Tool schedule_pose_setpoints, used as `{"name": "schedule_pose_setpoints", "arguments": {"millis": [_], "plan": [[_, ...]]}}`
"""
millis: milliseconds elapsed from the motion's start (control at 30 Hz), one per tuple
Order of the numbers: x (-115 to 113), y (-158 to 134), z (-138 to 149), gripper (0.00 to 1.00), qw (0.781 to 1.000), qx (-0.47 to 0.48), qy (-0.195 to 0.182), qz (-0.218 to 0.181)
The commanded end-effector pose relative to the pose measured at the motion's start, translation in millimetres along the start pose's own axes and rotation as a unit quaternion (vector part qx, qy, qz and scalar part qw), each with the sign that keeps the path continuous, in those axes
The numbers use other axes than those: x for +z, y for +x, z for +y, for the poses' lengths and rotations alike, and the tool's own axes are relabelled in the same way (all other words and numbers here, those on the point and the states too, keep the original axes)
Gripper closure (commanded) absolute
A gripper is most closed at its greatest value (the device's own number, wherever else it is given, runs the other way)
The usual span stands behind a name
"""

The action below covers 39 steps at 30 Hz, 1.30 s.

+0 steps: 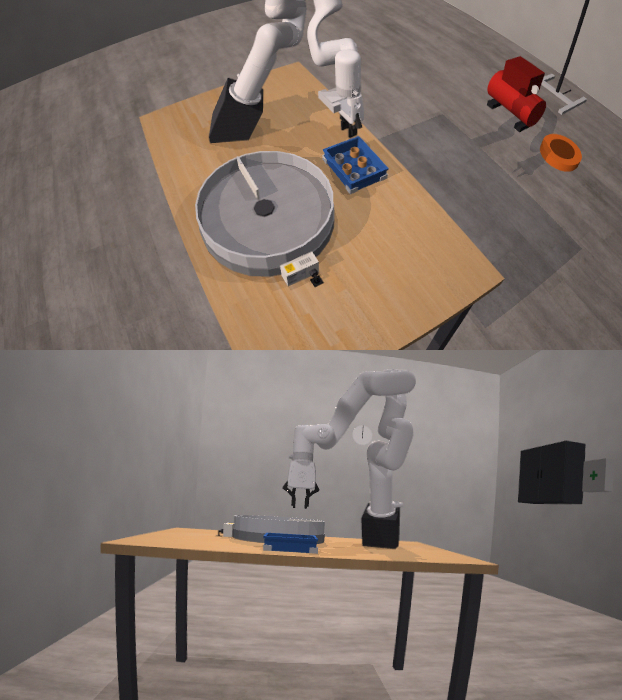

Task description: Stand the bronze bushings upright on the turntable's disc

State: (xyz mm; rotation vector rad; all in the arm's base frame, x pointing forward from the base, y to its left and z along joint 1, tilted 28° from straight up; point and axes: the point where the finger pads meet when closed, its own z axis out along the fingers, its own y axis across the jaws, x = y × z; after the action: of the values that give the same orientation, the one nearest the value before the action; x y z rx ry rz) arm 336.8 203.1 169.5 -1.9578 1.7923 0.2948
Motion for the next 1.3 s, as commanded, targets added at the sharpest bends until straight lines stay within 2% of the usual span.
{"name": "schedule_pose_setpoints", "arguments": {"millis": [0,433,1267], "plan": [[25,-42,-27,0.59,1.0,0.006,0.001,0.022],[26,-52,-40,0.59,1.0,0.006,0.001,0.022],[26,-52,-40,0.59,1.0,0.006,0.001,0.022]]}}
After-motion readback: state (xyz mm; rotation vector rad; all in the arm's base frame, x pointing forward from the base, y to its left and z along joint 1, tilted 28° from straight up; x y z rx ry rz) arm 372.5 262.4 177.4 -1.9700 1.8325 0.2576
